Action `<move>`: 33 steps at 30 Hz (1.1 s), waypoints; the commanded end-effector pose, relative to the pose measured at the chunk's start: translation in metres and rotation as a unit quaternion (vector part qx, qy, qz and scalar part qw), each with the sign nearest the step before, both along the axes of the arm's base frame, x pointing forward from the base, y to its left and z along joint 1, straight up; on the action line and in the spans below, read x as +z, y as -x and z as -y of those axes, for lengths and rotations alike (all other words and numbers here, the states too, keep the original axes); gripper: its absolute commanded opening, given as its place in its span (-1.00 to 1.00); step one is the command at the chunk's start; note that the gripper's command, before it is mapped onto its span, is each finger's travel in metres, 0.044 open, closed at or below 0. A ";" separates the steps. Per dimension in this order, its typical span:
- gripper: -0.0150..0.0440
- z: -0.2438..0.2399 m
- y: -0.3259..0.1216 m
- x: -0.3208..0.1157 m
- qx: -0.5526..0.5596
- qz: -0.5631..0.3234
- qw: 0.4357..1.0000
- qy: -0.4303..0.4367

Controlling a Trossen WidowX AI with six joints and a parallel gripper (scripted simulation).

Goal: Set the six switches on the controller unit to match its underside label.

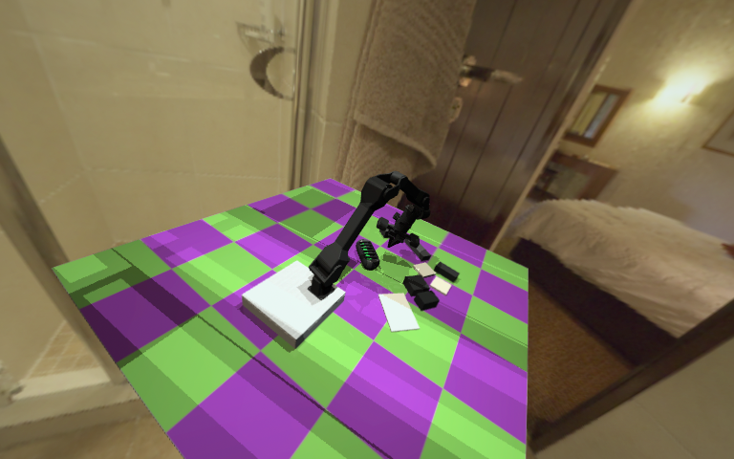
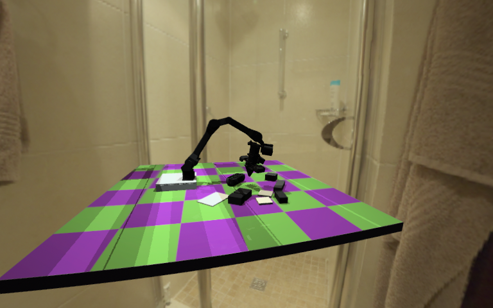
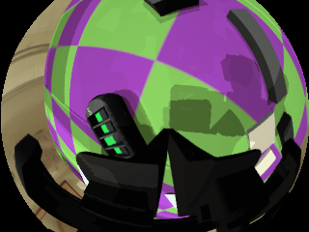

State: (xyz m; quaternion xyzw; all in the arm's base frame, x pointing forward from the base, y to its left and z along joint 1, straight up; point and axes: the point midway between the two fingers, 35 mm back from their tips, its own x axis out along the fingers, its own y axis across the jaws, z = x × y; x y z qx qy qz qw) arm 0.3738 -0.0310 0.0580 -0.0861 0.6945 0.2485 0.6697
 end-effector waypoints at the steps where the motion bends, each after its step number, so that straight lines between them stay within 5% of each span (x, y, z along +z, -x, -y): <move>1: -0.49 -0.017 0.018 0.012 0.039 0.024 0.998 0.031; 21: -0.49 -0.053 0.156 -0.005 0.210 0.166 0.942 0.200; 33: -0.49 -0.053 0.159 -0.014 0.215 0.172 0.939 0.204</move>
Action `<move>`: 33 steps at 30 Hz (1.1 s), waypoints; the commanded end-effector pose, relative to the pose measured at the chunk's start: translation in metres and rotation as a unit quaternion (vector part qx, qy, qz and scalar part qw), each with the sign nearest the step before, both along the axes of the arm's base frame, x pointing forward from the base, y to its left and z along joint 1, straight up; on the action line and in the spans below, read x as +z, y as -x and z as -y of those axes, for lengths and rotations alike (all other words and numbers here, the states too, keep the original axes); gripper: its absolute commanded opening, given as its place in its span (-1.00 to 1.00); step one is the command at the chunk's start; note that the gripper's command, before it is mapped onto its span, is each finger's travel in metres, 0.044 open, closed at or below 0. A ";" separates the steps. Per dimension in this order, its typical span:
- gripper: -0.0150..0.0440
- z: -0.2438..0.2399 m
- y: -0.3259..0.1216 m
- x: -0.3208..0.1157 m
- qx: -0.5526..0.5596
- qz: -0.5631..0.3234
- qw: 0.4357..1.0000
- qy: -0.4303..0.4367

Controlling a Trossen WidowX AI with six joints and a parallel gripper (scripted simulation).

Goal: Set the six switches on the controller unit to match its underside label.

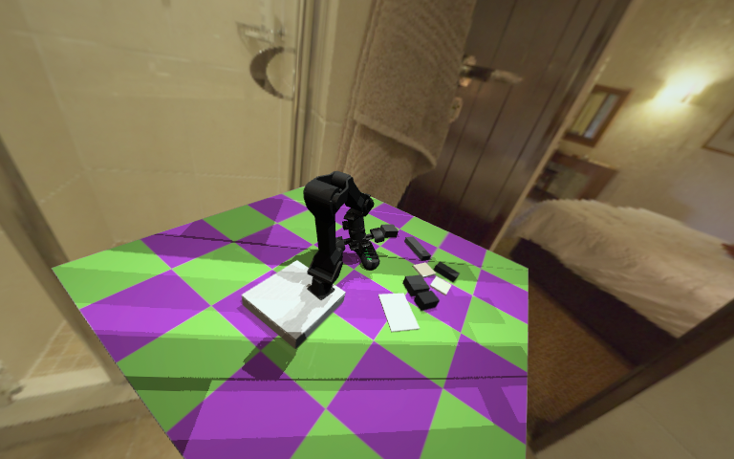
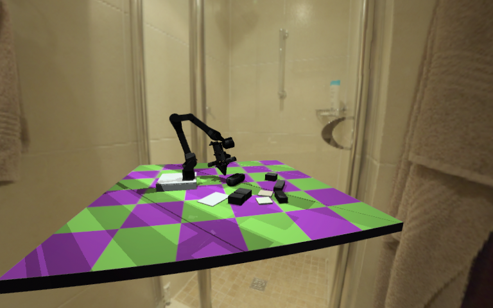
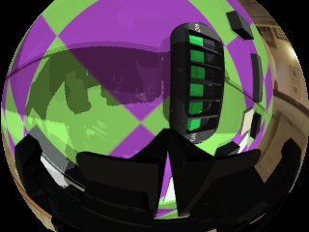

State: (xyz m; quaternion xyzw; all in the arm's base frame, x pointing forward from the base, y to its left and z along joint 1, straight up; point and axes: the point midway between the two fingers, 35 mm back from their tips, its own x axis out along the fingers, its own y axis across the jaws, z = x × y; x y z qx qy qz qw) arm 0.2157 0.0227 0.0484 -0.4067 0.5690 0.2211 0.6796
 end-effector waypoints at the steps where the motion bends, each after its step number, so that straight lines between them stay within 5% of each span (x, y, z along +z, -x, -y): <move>1: -0.49 0.001 0.001 -0.006 0.002 -0.001 1.000 0.003; 33: -0.49 0.001 0.001 -0.051 0.002 -0.001 1.000 0.003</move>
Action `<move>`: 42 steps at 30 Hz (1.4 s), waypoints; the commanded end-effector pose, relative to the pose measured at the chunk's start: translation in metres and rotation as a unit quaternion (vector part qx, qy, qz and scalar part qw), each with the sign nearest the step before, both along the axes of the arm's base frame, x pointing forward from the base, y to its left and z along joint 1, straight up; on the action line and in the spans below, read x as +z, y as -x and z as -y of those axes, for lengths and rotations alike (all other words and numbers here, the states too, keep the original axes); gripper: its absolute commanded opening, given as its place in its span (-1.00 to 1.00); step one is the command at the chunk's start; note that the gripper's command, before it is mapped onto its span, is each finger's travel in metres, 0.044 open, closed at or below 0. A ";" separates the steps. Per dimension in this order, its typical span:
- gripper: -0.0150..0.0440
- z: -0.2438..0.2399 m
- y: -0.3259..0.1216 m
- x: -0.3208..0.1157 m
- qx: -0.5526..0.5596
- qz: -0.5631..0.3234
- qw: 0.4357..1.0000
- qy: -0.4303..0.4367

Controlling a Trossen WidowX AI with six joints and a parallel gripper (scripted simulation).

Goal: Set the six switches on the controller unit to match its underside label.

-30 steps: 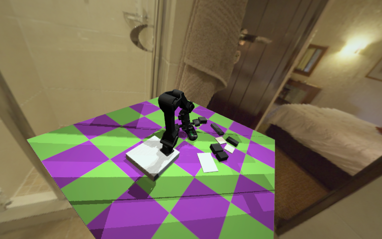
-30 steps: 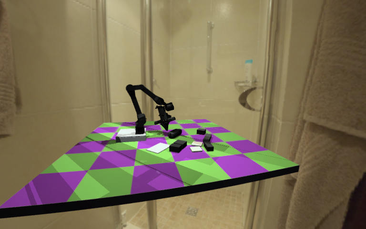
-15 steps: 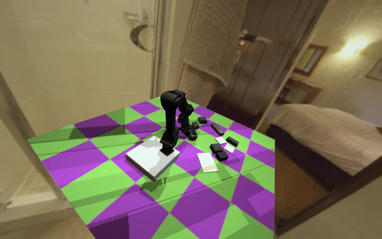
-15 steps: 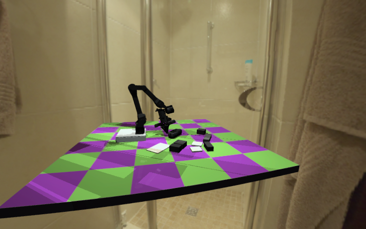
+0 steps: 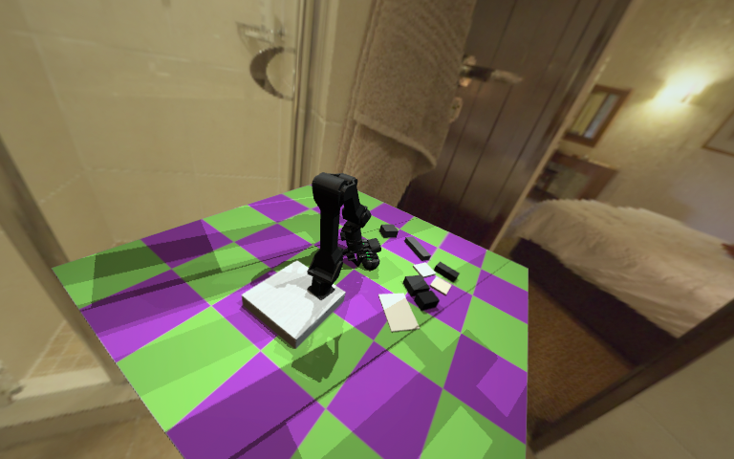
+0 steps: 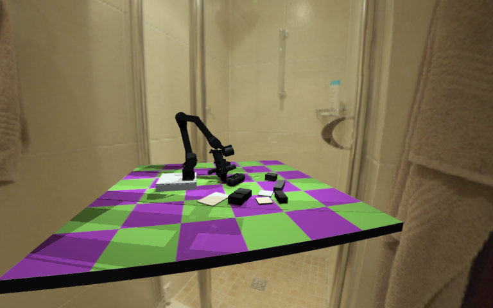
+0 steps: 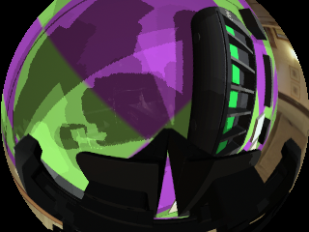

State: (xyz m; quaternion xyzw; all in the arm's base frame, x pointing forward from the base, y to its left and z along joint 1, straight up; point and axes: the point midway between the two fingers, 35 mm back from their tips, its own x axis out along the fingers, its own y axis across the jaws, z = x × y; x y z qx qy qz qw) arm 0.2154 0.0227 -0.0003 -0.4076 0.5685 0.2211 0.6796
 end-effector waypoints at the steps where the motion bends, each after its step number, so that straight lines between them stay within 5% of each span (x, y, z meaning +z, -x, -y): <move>1: -0.49 0.001 0.000 -0.002 0.001 -0.002 1.000 0.003; 42: -0.49 0.015 -0.016 -0.002 0.001 -0.001 1.000 0.004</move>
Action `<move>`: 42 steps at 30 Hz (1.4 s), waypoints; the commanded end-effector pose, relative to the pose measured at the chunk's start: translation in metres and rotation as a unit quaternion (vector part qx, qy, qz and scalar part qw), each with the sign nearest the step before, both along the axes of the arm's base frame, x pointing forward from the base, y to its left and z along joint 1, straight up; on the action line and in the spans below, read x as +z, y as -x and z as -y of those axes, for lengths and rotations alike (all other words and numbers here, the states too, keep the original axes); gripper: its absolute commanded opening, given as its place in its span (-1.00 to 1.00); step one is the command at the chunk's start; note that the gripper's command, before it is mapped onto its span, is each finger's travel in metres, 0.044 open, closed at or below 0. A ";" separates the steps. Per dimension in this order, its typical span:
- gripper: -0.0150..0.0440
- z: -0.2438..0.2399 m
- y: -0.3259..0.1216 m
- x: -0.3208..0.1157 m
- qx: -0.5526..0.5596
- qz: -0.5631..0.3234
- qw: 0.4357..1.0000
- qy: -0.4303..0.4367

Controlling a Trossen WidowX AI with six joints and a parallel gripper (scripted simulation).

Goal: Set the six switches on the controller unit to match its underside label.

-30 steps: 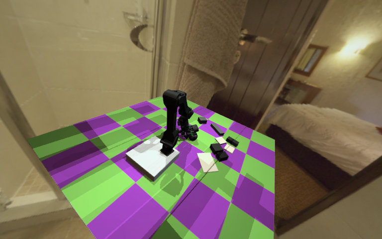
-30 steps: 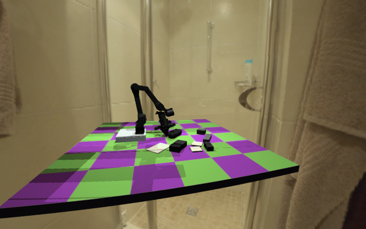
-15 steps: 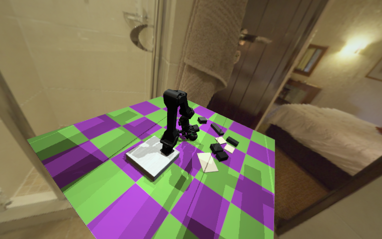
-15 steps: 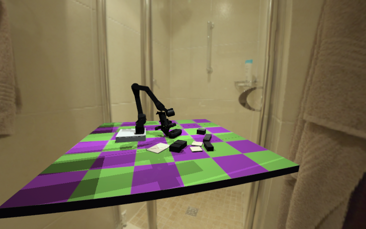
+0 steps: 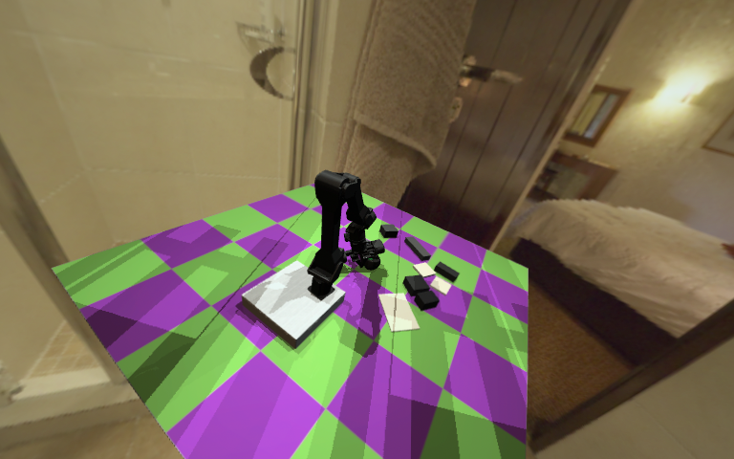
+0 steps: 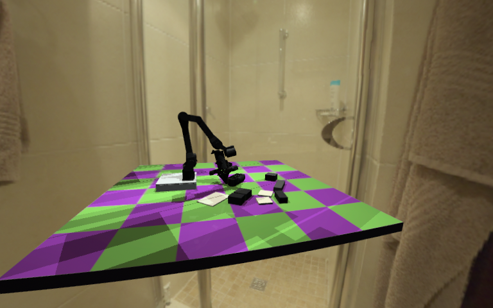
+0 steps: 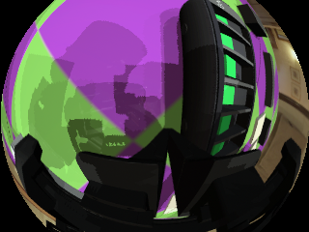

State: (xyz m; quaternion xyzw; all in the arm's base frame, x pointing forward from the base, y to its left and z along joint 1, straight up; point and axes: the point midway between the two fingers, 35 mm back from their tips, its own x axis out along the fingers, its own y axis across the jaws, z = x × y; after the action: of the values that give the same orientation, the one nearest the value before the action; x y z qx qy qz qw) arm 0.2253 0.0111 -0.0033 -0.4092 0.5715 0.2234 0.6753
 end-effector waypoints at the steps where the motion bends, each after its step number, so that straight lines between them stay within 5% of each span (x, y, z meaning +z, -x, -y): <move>1: -0.49 0.004 -0.007 0.001 -0.001 0.004 1.000 0.001; 42: -0.49 0.025 -0.048 0.003 -0.001 0.006 1.000 0.002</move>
State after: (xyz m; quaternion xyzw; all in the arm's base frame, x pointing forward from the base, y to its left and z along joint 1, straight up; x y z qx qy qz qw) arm 0.2658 -0.0128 -0.0020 -0.4099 0.5722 0.2212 0.6750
